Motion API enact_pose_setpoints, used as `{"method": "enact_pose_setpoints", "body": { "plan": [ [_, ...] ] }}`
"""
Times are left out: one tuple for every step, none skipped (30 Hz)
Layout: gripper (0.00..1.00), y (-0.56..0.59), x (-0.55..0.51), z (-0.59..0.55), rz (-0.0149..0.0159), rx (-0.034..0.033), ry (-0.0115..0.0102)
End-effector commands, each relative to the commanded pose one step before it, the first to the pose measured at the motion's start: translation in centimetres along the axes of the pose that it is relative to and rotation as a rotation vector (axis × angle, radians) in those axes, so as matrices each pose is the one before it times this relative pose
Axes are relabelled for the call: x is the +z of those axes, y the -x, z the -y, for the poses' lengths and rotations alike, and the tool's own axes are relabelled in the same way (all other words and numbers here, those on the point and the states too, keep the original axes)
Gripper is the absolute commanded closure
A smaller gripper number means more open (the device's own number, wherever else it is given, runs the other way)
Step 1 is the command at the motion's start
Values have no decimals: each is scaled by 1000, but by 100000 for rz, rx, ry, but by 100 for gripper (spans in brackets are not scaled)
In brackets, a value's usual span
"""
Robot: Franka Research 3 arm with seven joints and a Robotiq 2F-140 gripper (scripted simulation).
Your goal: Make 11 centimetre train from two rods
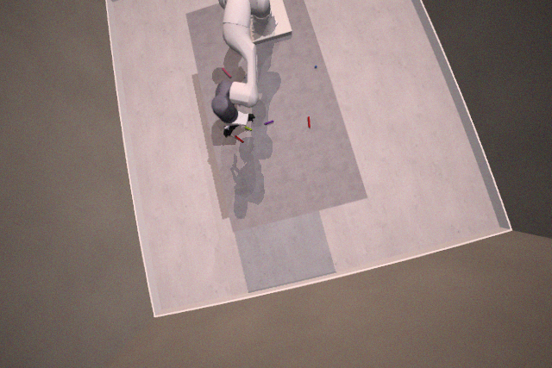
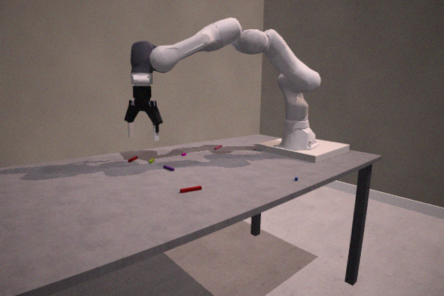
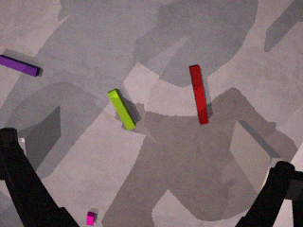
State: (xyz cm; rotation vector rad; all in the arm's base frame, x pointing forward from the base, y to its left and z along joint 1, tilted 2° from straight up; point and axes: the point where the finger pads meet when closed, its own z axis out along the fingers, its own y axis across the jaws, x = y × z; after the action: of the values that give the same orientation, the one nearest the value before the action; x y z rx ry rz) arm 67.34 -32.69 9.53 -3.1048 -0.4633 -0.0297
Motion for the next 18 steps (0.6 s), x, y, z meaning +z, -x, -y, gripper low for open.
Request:
{"method": "enact_pose_setpoints", "body": {
  "plan": [
    [0,-272,-95,220,-372,16738,576],
    [0,-4,20,55,12,1668,0],
    [0,-3,20,55,12,1662,0],
    [0,-2,20,55,12,1658,0],
    [0,-1,19,54,12,1655,0],
    [0,0,19,54,12,1656,1],
    [0,1,19,54,12,1654,1],
    [0,2,19,54,12,1656,1],
    [0,3,19,54,12,1656,1],
    [0,4,19,54,11,1659,1],
    [0,5,19,53,11,1659,2],
    [0,6,19,53,11,1662,2],
    [0,0,0,0,0,0,0],
    [0,0,0,0,0,0,0],
    [0,20,50,140,29,4403,6],
    [0,10,19,52,10,1652,2],
    [0,11,19,53,11,1686,3],
    [0,12,19,52,10,1679,3]
  ]
}}
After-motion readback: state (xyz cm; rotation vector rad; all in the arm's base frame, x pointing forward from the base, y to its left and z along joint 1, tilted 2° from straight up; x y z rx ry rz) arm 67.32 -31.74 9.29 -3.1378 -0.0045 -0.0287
